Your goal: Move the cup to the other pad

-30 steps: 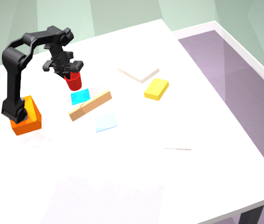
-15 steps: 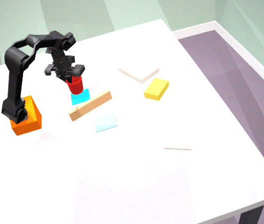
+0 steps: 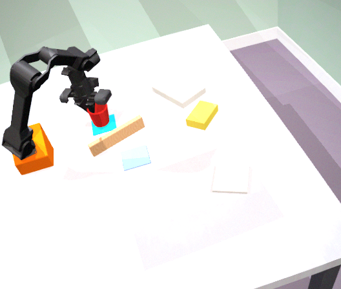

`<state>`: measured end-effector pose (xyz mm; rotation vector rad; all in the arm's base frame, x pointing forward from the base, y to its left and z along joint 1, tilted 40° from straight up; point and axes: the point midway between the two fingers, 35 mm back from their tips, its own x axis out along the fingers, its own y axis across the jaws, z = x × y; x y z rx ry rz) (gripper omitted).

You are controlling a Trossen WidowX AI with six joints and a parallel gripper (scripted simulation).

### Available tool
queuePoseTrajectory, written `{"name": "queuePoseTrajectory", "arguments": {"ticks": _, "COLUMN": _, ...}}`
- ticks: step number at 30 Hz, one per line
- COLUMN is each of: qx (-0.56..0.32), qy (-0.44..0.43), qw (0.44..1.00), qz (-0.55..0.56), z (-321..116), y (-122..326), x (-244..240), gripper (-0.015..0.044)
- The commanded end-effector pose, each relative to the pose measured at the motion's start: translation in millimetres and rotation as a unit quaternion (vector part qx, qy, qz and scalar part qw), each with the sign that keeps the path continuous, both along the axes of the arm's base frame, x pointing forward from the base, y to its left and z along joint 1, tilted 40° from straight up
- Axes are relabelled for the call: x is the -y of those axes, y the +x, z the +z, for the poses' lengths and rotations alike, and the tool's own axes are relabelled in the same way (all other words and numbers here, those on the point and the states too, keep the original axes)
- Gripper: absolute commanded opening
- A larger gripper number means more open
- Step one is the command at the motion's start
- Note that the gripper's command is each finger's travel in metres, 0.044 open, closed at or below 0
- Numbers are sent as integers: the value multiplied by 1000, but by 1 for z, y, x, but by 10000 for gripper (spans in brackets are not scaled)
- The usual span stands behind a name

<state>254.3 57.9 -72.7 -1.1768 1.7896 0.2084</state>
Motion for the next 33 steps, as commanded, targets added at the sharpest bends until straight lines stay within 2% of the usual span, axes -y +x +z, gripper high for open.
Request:
{"name": "queuePoseTrajectory", "arguments": {"ticks": 1, "qx": -2, "qy": -3, "qw": 1000, "qz": 1, "z": -4, "y": -1, "x": 6, "gripper": 0}}
{"name": "queuePoseTrajectory", "arguments": {"ticks": 16, "qx": -1, "qy": -1, "qw": 1000, "qz": -1, "z": -4, "y": -1, "x": 4, "gripper": 0}}
{"name": "queuePoseTrajectory", "arguments": {"ticks": 21, "qx": -1, "qy": -1, "qw": 1000, "qz": -1, "z": -4, "y": -1, "x": 4, "gripper": 128}}
{"name": "queuePoseTrajectory", "arguments": {"ticks": 33, "qx": -1, "qy": -1, "qw": 1000, "qz": 0, "z": 3, "y": 0, "x": -3, "gripper": 128}}
